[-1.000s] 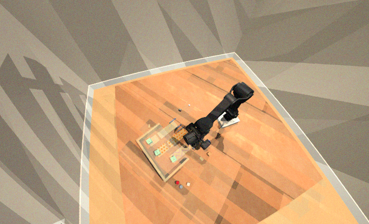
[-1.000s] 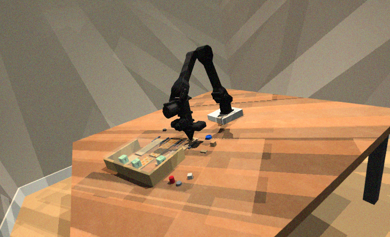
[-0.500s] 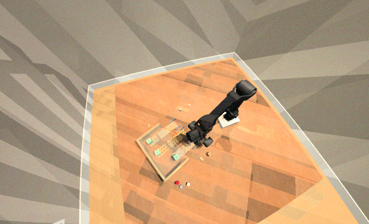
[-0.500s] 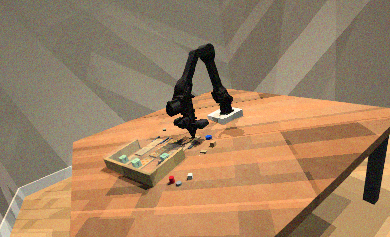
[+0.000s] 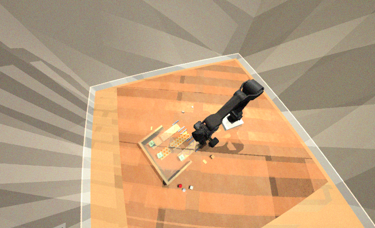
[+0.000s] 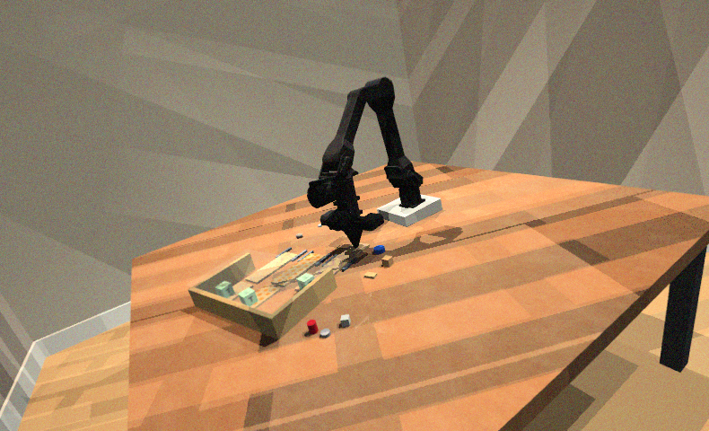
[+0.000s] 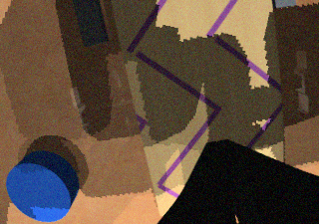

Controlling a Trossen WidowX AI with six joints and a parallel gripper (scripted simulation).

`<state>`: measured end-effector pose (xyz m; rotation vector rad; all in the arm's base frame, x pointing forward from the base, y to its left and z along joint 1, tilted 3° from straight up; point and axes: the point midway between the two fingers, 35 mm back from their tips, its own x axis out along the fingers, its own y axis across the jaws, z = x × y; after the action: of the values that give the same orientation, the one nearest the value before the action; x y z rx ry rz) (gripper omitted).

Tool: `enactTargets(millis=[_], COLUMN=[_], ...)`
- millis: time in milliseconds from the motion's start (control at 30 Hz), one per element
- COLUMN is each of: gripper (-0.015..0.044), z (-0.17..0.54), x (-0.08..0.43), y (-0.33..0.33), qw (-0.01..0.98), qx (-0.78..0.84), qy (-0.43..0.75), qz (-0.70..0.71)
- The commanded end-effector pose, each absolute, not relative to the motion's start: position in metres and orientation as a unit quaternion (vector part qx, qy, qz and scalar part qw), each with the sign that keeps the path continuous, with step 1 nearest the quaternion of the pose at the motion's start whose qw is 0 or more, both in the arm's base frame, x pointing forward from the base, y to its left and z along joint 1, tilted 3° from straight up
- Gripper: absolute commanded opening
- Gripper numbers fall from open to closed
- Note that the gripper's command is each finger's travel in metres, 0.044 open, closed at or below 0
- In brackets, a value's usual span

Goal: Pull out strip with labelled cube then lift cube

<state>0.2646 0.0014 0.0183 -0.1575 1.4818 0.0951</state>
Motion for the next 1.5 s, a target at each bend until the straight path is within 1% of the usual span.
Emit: enactTargets(millis=[0, 1467], gripper=[0.0000, 0.0000], z=[0.013, 0.009], x=[0.252, 0.186], y=[-0.001, -0.014], qw=[0.725, 0.723], qx=[-0.073, -0.073], qy=[0.684, 0.686], qz=[0.045, 0.044])
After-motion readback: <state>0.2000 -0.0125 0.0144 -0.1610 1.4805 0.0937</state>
